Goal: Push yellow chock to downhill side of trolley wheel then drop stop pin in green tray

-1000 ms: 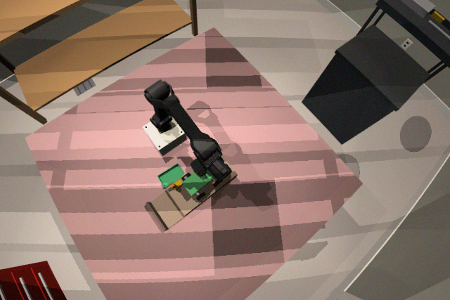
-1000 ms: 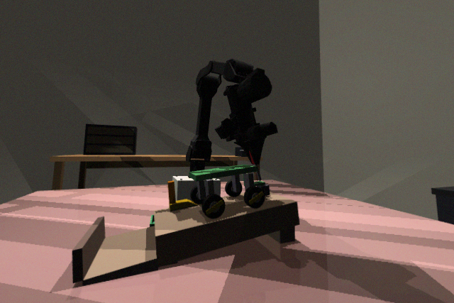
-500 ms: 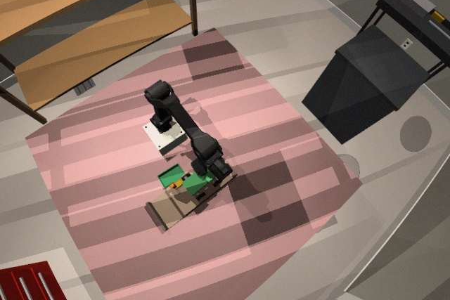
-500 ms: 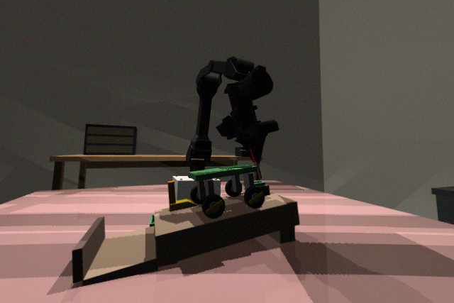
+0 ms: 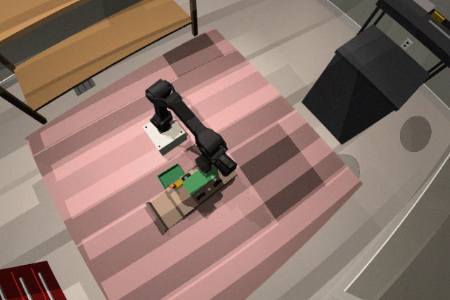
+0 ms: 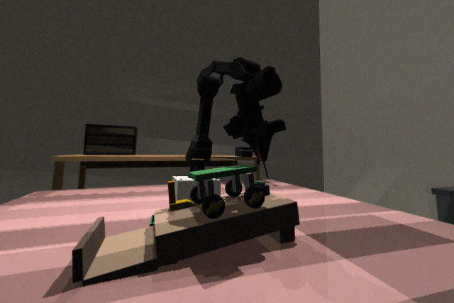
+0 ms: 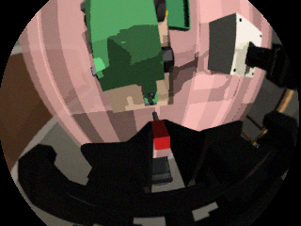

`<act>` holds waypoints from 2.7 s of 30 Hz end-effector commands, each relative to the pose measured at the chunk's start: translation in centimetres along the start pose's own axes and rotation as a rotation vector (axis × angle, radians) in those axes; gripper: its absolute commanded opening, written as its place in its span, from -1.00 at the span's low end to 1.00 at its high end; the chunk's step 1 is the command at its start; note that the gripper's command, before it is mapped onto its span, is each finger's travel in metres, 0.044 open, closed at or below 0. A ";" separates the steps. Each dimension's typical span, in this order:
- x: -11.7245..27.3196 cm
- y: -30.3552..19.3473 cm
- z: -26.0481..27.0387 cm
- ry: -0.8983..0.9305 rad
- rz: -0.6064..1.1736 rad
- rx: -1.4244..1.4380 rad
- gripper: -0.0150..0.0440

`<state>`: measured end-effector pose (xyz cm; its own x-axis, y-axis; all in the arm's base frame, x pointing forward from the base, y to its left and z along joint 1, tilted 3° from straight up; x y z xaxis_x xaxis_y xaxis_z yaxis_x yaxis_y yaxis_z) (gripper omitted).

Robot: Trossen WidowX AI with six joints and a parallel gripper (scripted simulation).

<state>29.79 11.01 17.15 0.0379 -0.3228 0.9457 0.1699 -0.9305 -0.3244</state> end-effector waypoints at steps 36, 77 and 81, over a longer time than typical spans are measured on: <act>-0.2 -1.8 -8.0 0.001 0.010 -0.004 -0.49; 1.6 13.2 -8.8 0.000 -0.006 -0.004 -0.49; 1.8 14.8 -9.0 0.000 -0.008 -0.004 -0.49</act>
<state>23.33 -3.74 13.94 0.0411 -0.3228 0.9456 0.1596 -0.9321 -0.3251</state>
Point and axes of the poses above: the point midway between the two fingers, 35 mm back from their tips, its own x axis back along the fingers, its own z axis across the jaws, y = z × x, the point moved 6 cm from there along x, back along the fingers, and after that the axes turned 4 degrees about x, right-handed, at the moved point
